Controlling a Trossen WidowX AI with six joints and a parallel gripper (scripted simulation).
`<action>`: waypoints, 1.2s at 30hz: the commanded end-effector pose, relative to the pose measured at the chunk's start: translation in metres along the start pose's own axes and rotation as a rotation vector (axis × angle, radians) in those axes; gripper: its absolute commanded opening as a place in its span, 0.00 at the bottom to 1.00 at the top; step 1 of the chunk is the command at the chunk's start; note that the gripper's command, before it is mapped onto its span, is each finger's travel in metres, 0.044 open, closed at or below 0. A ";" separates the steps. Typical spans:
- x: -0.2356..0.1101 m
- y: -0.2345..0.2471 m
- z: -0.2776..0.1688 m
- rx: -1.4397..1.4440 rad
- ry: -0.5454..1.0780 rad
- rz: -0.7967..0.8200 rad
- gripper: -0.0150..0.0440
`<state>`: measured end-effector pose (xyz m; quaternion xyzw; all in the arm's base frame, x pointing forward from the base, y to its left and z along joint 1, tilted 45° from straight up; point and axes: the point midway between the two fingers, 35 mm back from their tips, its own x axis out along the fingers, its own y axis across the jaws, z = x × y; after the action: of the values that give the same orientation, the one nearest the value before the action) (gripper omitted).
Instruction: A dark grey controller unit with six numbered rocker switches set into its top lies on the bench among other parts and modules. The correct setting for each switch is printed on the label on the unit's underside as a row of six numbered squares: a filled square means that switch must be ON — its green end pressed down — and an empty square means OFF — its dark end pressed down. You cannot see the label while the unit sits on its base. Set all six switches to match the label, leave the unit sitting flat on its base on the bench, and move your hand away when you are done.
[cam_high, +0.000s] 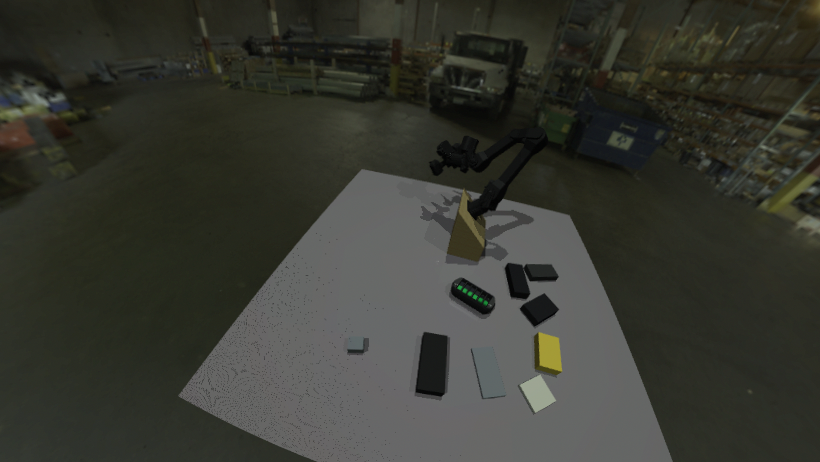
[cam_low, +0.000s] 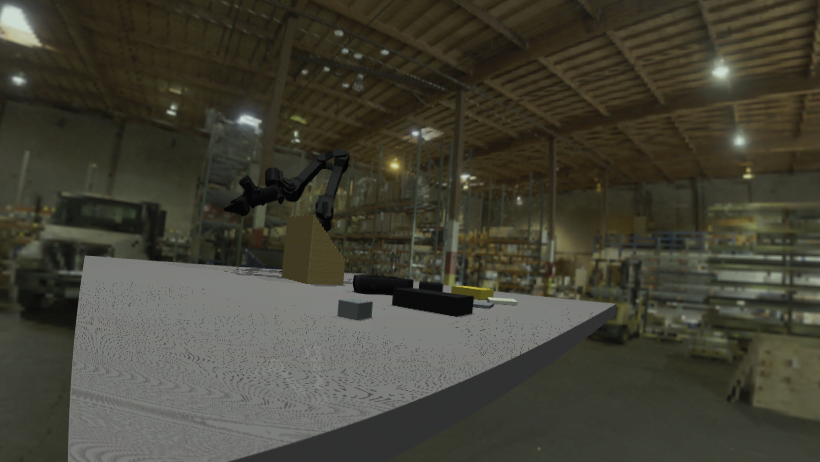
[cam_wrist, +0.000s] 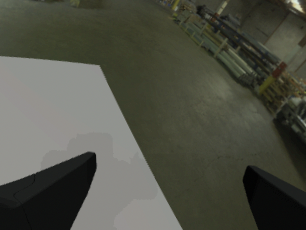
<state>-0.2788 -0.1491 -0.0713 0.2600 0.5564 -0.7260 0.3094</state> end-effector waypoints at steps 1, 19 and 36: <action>0.000 0.000 0.000 0.000 0.000 0.000 0.89; -0.068 0.127 0.100 0.176 -0.226 0.404 0.25; -0.219 0.281 0.106 0.345 -0.057 1.009 0.25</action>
<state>0.0085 -0.2847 -0.0737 0.4445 0.2571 -0.6329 0.5795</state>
